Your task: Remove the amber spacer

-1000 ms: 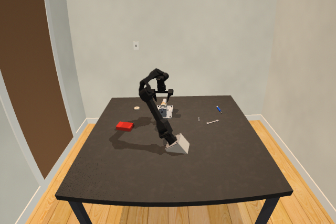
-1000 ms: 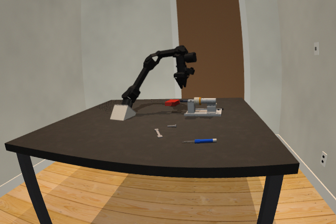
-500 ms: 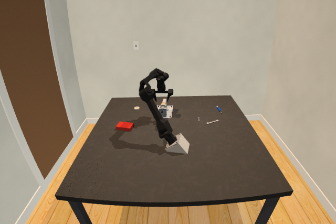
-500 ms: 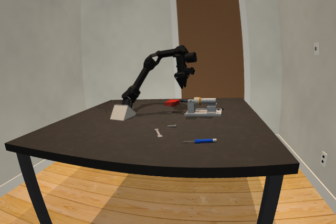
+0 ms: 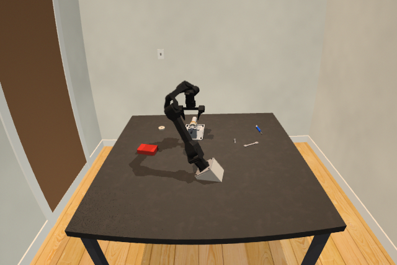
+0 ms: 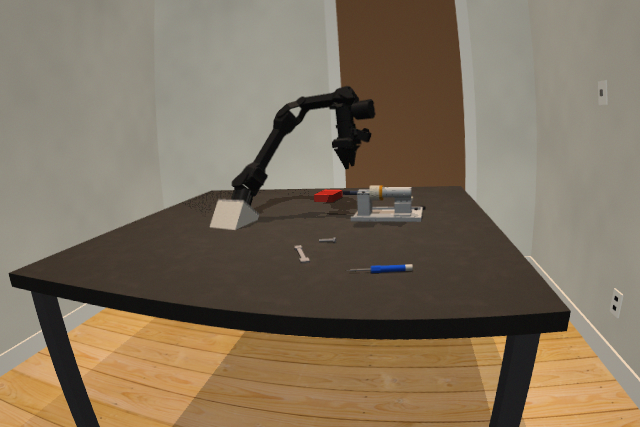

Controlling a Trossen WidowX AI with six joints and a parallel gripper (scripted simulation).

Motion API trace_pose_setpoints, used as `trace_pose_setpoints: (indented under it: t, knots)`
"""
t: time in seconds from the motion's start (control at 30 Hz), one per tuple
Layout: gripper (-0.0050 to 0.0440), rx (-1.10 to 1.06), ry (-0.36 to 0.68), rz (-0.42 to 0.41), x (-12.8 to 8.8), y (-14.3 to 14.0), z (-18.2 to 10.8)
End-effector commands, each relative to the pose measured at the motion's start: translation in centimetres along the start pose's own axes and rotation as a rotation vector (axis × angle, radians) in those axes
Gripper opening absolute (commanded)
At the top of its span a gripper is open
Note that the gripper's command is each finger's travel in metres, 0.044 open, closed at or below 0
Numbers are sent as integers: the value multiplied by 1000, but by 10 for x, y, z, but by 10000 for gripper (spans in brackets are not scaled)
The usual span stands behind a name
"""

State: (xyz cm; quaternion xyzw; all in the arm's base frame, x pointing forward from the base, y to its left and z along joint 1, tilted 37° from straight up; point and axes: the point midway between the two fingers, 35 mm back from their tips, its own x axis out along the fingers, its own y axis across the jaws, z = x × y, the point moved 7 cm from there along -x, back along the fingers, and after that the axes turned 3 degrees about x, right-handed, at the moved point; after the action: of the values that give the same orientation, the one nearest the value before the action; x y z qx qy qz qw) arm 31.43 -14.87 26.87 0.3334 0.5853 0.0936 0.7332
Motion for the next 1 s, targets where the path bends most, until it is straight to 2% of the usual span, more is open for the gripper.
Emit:
trace_pose_setpoints:
  t: [0.0,0.23,0.37,0.47,0.67,0.87,0.93,0.97]
  knots:
    - [440,-3,1,6,0,1,0]
    - [440,-3,1,6,0,1,0]
    - [440,-73,-14,-7,3,1,-1]
    - [440,-370,-73,-69,16,1,-5]
    - [440,-813,-137,-183,38,2,-17]
    - [440,-1248,-194,-330,56,2,-29]
    - [440,-1248,-194,-330,56,2,-29]
    - [440,-1341,-216,-373,58,3,-30]
